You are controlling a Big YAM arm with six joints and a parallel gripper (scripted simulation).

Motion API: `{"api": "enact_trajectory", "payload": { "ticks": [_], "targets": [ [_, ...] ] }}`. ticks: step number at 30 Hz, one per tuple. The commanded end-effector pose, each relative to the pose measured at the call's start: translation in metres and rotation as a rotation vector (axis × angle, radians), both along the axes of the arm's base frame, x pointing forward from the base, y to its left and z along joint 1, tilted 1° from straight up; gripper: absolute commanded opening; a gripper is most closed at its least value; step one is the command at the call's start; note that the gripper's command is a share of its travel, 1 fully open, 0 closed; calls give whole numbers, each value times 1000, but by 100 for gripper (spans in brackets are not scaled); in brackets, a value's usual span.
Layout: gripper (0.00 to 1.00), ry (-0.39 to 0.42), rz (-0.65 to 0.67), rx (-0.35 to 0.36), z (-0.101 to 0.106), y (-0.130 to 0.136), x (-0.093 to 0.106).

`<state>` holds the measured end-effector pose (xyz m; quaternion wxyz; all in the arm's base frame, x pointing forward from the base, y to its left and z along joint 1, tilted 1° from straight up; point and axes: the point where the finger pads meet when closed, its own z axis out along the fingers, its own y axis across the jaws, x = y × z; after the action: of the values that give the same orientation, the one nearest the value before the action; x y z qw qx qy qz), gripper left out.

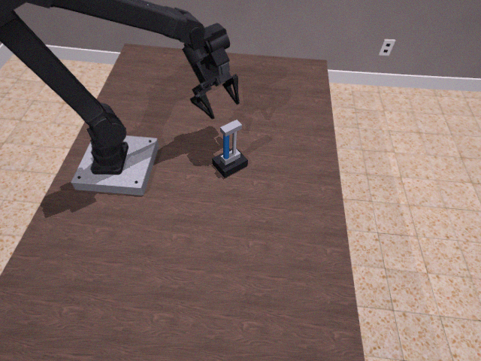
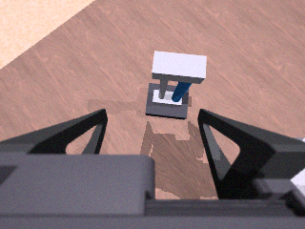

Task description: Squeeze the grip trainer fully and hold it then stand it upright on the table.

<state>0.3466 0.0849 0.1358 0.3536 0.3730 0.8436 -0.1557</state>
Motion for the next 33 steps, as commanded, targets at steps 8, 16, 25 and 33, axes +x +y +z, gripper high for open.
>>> {"api": "enact_trajectory", "payload": {
  "ticks": [8, 16, 25, 33],
  "targets": [
    [100, -49, -109, -58, -5, 2, -21],
    [100, -39, -126, -71, -10, -6, -26],
    [76, -46, -126, -65, -10, -5, -24],
    [76, -46, -126, -65, -10, -5, -24]
  ]
}}
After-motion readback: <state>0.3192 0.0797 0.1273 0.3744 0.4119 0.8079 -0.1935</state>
